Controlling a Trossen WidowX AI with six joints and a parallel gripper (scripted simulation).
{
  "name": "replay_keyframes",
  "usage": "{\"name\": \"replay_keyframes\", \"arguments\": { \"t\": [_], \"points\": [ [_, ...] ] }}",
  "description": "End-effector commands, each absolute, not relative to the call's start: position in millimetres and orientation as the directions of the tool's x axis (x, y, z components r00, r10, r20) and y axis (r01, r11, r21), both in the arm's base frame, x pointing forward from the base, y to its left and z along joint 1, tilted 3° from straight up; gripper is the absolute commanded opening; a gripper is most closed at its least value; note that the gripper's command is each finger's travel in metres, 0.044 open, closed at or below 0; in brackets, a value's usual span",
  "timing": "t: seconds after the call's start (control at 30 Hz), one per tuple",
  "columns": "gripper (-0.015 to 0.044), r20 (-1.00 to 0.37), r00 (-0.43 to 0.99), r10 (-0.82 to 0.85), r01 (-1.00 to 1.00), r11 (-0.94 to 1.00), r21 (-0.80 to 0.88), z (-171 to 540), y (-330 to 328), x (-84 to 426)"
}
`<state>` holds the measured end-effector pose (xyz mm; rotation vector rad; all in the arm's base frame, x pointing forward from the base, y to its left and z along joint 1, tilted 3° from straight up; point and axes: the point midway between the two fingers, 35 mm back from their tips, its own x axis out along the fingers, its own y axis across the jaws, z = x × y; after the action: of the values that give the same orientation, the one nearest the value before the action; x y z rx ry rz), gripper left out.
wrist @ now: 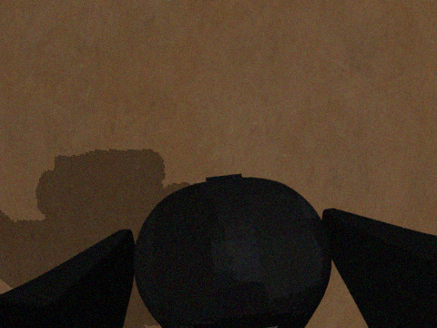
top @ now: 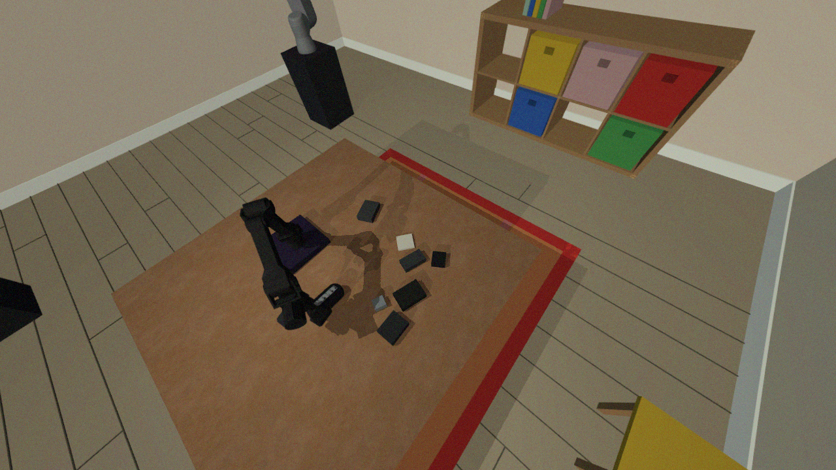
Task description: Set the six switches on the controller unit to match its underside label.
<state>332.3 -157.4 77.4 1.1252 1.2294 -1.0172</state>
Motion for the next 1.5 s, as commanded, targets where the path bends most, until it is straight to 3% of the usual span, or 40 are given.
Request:
{"name": "replay_keyframes", "arguments": {
  "t": [0.0,1.47],
  "points": [
    [0.0338,-0.997,0.07,0.031,0.981,0.181,0.075,70.5,-153.9,331.2],
    [0.0338,-0.997,0.071,0.03,0.981,0.181,0.075,37.4,-164.6,335.5]
  ]
}}
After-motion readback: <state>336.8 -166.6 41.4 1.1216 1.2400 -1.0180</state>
